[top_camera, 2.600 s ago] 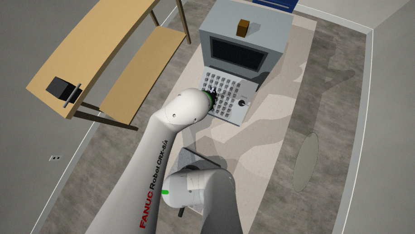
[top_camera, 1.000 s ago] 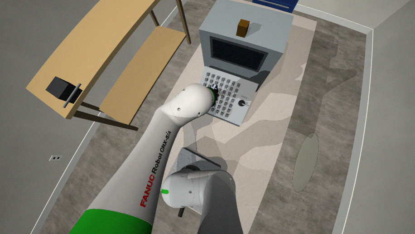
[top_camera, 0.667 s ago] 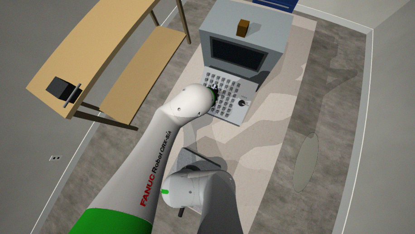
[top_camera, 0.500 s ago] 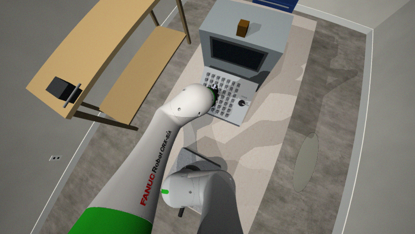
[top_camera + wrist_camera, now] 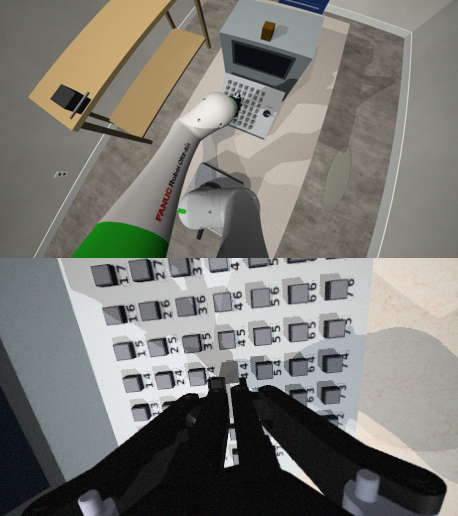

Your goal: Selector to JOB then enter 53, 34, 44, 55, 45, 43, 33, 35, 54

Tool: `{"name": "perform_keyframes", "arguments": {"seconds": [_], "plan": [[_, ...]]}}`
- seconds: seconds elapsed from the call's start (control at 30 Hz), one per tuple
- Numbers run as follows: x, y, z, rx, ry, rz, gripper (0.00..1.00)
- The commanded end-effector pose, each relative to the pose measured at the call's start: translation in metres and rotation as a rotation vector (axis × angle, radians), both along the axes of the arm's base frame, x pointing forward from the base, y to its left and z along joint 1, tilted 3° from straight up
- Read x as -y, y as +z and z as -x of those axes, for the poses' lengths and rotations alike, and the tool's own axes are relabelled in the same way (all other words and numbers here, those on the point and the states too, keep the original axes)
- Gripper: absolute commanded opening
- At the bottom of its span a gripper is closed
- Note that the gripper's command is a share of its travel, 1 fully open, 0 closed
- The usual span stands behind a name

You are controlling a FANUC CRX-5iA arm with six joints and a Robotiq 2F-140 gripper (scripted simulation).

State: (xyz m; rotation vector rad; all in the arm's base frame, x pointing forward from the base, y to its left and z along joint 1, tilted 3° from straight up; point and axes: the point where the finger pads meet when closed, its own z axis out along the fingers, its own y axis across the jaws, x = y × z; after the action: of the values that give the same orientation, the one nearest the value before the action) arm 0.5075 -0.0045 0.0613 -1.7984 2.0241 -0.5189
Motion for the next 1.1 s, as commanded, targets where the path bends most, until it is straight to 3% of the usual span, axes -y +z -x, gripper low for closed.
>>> {"name": "perform_keyframes", "arguments": {"seconds": [0.0,1.07], "plan": [[0.0000,-0.0009,-0.0009,0.000,0.000,0.000,0.00],[0.0001,-0.0044,-0.0029,0.000,0.000,0.000,0.00]]}}
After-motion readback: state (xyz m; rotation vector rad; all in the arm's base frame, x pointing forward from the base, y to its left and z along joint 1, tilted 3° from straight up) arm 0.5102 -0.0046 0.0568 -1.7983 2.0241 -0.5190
